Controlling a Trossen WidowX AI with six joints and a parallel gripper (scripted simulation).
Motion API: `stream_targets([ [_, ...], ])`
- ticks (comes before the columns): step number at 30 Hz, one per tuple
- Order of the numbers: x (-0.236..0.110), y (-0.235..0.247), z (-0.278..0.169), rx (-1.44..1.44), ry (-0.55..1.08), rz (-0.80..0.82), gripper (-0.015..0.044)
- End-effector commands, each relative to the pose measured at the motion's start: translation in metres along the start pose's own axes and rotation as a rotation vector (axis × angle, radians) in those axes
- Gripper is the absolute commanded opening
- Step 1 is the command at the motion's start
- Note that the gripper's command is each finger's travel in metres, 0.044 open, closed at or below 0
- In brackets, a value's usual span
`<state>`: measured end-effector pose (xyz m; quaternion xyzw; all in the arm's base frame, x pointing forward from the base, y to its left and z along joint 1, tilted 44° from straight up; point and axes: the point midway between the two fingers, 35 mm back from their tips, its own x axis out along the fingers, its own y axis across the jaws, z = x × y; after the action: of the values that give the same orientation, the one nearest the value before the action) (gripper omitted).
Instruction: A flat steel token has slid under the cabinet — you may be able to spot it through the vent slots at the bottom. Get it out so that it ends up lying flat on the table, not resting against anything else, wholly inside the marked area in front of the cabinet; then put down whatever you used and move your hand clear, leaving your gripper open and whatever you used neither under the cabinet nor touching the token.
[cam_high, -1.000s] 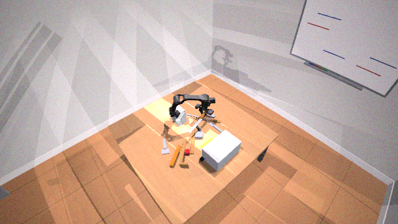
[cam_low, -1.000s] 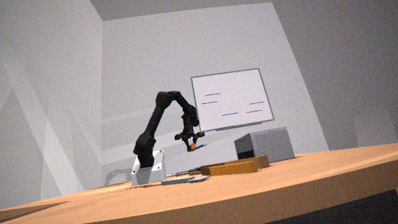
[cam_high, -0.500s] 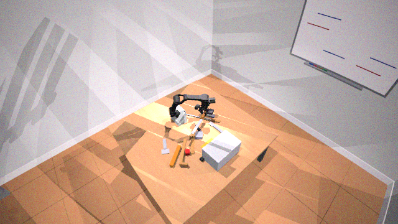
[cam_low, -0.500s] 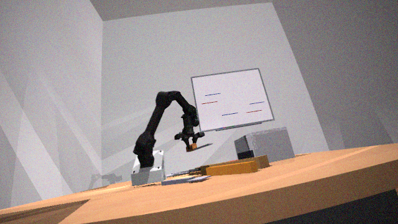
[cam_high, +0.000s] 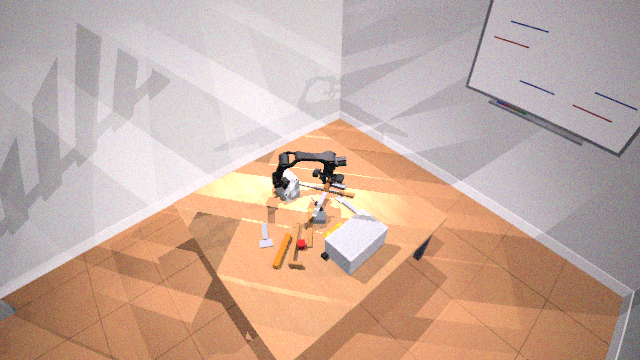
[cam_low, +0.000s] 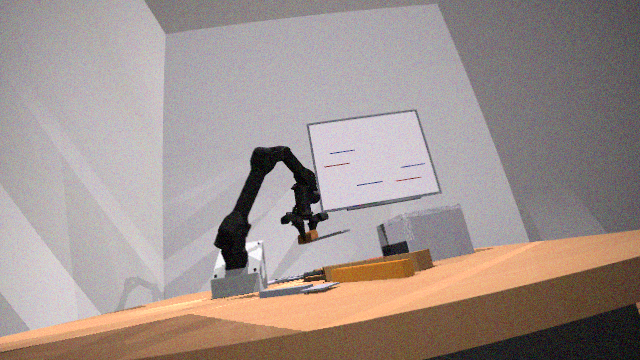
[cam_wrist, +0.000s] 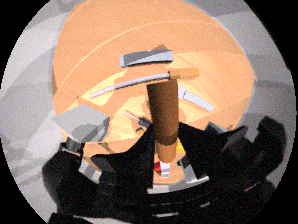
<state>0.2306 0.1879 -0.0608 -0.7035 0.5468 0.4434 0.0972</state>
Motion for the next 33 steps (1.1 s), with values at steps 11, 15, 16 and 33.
stream_targets([
  [11, -0.0022, -0.0001, -0.0001, -0.110, 0.003, -0.007, 0.0000],
  [15, -0.0022, -0.0001, -0.0001, -0.141, 0.003, -0.007, 0.0000],
  [16, -0.0022, -0.0001, -0.0001, -0.149, 0.004, -0.007, 0.0000],
  [33, -0.0022, 0.0000, 0.0000, -0.282, 0.004, -0.006, 0.0000],
])
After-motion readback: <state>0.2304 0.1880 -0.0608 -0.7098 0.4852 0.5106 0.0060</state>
